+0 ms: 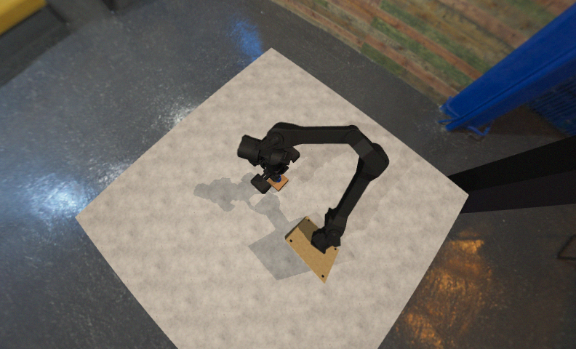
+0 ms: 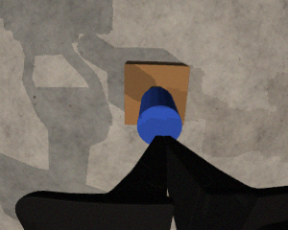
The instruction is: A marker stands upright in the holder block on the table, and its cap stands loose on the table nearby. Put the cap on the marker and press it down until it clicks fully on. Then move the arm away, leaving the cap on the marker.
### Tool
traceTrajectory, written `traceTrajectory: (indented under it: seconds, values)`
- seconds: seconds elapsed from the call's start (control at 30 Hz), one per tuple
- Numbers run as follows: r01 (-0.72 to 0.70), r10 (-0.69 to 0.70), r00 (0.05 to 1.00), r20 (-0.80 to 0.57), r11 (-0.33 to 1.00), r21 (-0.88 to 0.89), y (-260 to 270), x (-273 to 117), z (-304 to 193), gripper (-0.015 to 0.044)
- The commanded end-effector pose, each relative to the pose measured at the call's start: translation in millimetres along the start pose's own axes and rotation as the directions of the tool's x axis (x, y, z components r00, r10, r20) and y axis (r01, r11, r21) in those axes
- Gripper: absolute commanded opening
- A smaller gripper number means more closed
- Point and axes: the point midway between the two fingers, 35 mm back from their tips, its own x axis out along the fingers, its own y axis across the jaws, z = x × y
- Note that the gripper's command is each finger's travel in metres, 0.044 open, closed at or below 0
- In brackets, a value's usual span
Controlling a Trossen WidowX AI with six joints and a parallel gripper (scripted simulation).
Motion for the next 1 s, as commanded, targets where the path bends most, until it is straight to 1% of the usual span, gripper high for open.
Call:
traceTrajectory:
  seconds: [0.0,0.63,0.67,0.87,0.97]
  values:
    - [0.003,-0.003,1.000,0.001,1.000,-0.004,0,6,0,0.0000]
    - [0.004,-0.004,1.000,0.001,1.000,-0.004,-1,31,1,0.0000]
    - [-0.001,0.001,1.000,0.009,1.000,0.002,0,26,1,0.0000]
    - [-0.001,0.001,1.000,0.009,1.000,0.001,0,24,2,0.0000]
    - [-0.006,0.006,1.000,0.010,1.000,0.000,1,-5,5,0.0000]
